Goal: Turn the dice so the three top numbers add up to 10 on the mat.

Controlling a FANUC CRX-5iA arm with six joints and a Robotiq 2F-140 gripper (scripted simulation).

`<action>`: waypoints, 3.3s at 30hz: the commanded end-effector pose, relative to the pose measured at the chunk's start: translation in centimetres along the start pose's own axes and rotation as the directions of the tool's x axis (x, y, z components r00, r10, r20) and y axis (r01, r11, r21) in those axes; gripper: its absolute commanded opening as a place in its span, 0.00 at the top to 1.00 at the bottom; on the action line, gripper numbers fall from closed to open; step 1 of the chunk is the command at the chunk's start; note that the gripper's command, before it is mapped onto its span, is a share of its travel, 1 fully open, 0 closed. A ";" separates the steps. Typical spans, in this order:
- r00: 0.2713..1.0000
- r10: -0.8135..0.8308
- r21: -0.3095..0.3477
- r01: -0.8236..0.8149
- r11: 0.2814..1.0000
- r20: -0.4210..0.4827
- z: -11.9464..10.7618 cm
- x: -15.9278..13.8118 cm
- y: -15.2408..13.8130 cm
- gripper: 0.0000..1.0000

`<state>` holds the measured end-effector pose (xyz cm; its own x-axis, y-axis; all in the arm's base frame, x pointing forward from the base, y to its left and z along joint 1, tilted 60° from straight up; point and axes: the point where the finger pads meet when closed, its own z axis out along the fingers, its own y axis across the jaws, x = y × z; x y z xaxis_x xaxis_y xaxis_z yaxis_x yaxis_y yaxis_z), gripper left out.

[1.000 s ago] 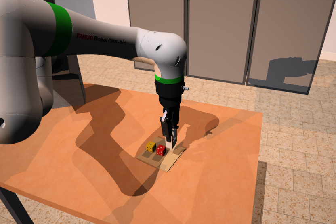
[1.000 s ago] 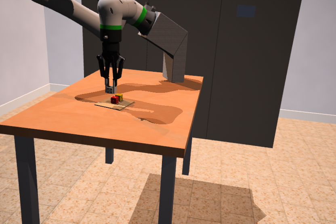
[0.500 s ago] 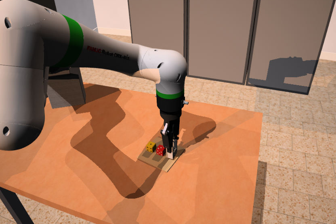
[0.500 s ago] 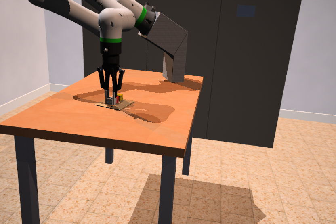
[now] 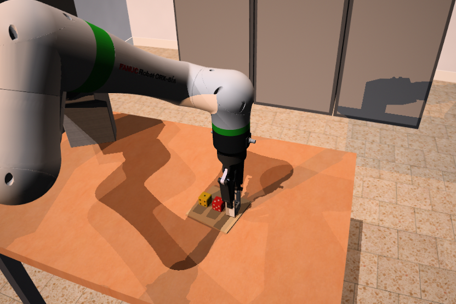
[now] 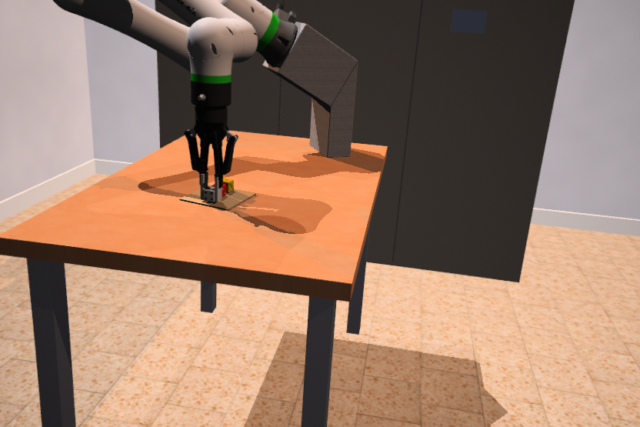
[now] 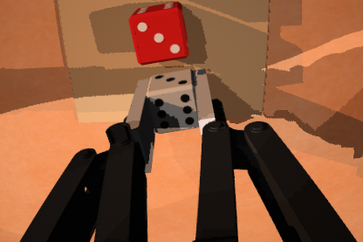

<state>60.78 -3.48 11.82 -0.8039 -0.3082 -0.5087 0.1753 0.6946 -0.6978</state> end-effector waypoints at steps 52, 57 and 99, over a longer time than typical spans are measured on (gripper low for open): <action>1.000 0.000 0.000 0.000 1.000 0.000 0.4 0.0 0.0 0.84; 1.000 0.000 0.000 0.000 1.000 0.000 0.4 0.0 0.0 0.84; 1.000 0.000 0.000 0.000 1.000 0.000 0.4 0.0 0.0 0.72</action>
<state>61.00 -3.73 11.62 -0.8039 -0.3082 -0.5087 0.1753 0.6946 -0.6978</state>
